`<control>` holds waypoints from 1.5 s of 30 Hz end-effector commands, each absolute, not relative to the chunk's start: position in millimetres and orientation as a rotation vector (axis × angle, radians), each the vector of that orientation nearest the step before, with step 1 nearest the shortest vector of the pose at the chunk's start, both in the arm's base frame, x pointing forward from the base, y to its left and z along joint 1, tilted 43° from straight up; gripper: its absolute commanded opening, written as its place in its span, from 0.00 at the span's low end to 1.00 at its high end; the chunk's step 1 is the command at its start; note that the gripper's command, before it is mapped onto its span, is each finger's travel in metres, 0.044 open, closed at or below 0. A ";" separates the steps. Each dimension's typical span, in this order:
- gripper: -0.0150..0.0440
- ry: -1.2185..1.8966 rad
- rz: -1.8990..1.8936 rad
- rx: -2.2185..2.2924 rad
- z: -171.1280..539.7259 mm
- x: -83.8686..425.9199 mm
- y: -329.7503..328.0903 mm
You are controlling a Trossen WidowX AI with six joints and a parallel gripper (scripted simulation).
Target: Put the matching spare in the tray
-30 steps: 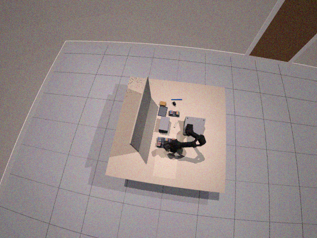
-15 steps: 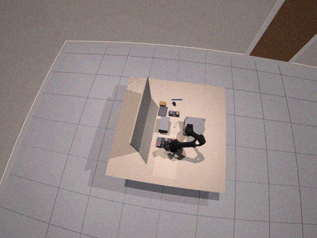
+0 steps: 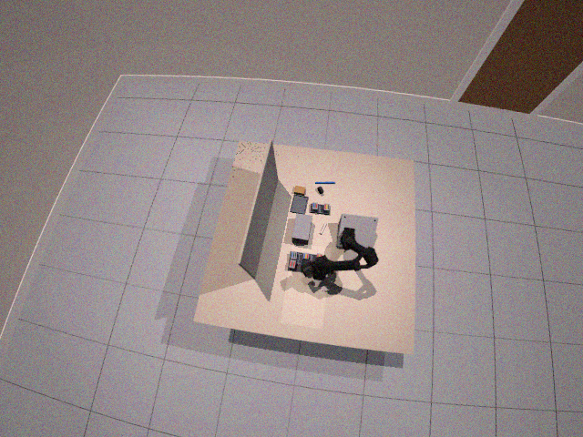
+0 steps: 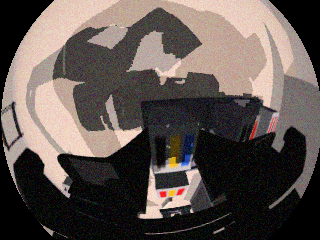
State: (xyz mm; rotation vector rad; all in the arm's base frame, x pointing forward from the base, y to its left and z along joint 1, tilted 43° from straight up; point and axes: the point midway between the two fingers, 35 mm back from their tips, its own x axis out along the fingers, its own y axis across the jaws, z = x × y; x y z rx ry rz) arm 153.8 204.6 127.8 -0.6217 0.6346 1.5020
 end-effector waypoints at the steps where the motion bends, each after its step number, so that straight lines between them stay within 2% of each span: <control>1: 0.25 0.634 1.502 -0.622 127.9 153.8 204.6; 10: 0.25 0.635 1.502 -0.623 129.8 154.6 202.4; 26: 0.25 0.646 1.495 -0.627 181.4 157.1 151.1; 36: 0.25 0.661 1.495 -0.623 182.1 157.1 147.7; 45: 0.25 0.656 1.495 -0.629 210.8 155.3 122.7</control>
